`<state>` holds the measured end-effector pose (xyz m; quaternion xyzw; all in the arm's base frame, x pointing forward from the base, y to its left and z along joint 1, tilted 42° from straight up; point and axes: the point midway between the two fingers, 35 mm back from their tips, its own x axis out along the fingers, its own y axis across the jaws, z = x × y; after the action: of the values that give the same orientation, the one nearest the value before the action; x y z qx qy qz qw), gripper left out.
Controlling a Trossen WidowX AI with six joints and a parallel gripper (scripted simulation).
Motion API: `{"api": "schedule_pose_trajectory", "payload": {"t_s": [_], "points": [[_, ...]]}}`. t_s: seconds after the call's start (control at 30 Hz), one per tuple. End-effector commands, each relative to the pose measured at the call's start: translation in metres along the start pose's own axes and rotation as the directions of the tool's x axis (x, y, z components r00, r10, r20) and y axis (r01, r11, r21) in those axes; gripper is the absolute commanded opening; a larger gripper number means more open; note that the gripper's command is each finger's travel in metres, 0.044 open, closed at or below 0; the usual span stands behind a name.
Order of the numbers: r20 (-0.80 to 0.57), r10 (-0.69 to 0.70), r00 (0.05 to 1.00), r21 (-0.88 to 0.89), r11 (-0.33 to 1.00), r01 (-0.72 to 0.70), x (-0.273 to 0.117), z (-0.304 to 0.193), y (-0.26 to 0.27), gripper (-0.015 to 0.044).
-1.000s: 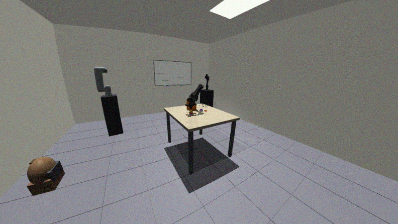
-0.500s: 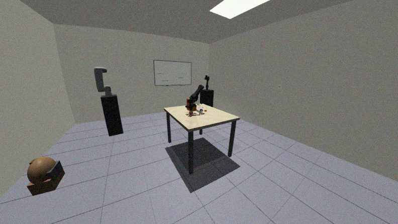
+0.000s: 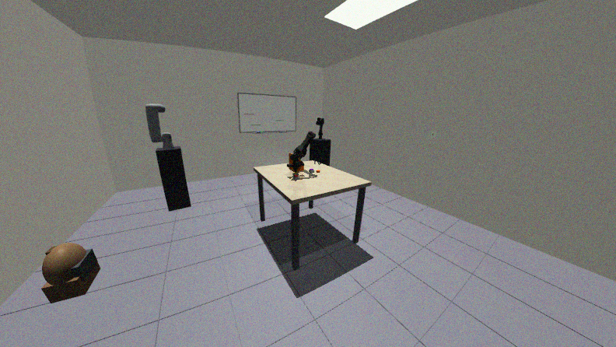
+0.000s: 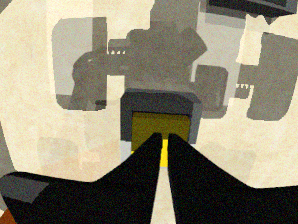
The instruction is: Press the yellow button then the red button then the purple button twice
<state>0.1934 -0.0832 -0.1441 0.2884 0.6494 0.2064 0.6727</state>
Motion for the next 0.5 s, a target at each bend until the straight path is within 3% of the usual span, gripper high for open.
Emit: {"api": "schedule_pose_trajectory", "payload": {"t_s": [0.0,0.27,0.47], "points": [[-0.003,0.009,1.000,0.010,1.000,-0.009,0.002,-0.002,0.002,0.0020],[-0.003,0.009,1.000,0.010,1.000,-0.009,0.002,-0.002,0.002,0.0020],[-0.004,0.007,1.000,0.010,1.000,-0.007,-0.031,-0.002,0.001,0.0020]]}}
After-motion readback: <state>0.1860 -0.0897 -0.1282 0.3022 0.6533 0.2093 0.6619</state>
